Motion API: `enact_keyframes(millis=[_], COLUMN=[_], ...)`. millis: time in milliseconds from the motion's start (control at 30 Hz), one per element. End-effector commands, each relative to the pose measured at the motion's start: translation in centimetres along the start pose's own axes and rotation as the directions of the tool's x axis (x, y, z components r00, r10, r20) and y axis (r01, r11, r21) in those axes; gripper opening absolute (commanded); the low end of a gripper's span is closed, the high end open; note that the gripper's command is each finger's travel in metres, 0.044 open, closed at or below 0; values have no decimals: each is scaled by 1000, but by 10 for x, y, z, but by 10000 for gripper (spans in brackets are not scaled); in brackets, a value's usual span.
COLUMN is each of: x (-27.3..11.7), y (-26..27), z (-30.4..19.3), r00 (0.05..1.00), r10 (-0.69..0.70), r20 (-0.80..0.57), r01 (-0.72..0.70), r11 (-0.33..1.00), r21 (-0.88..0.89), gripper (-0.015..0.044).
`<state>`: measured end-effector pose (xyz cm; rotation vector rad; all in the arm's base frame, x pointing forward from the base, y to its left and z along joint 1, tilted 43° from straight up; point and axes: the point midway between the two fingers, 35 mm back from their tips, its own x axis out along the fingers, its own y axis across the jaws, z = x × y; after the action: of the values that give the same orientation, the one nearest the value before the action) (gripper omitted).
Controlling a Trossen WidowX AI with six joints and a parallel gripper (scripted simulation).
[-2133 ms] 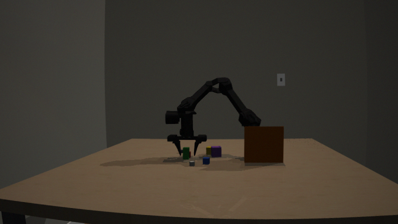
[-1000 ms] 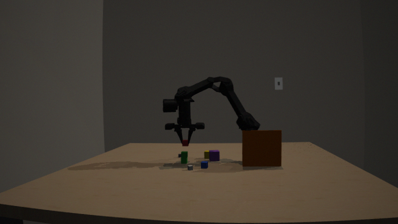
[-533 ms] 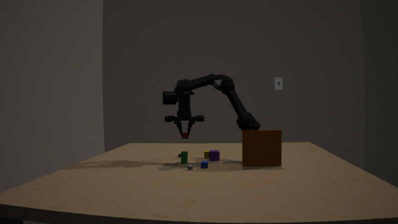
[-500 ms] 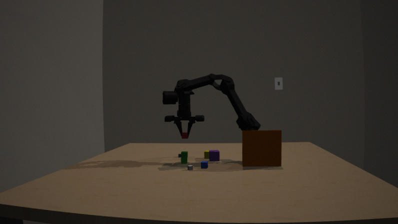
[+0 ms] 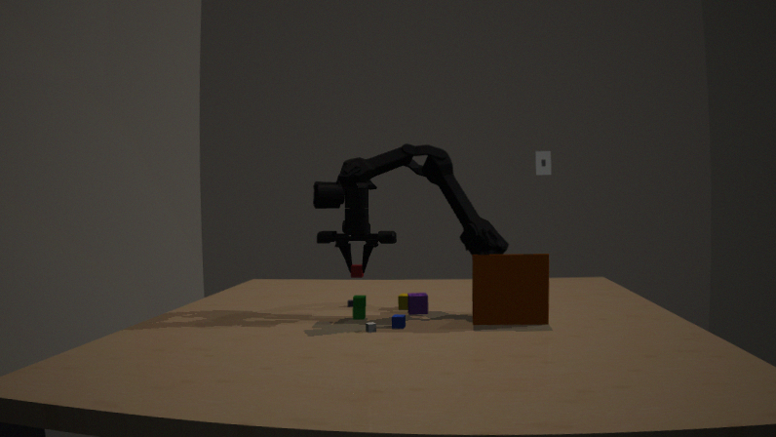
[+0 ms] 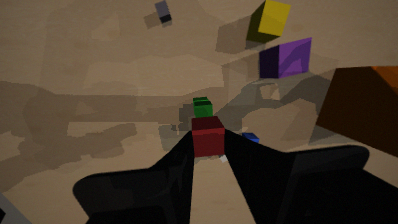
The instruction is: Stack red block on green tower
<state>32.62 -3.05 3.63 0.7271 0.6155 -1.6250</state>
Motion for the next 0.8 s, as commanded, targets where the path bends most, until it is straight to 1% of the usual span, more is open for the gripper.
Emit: enact_keyframes(millis=[0, 167, 400, 767], x=[17, 20, 47, 48], y=[-4, -5, -5, -5], z=[1, 0, 0, 0], r00=[1000, 1000, 1000, 1000], r10=[-12, -12, -12, -12], r20=[11, 11, 12, 12], r01=[12, 12, 12, 12], r11=[1000, 1000, 1000, 1000], r21=[-10, -10, -10, -10], gripper=[0, 0, 0, 0])
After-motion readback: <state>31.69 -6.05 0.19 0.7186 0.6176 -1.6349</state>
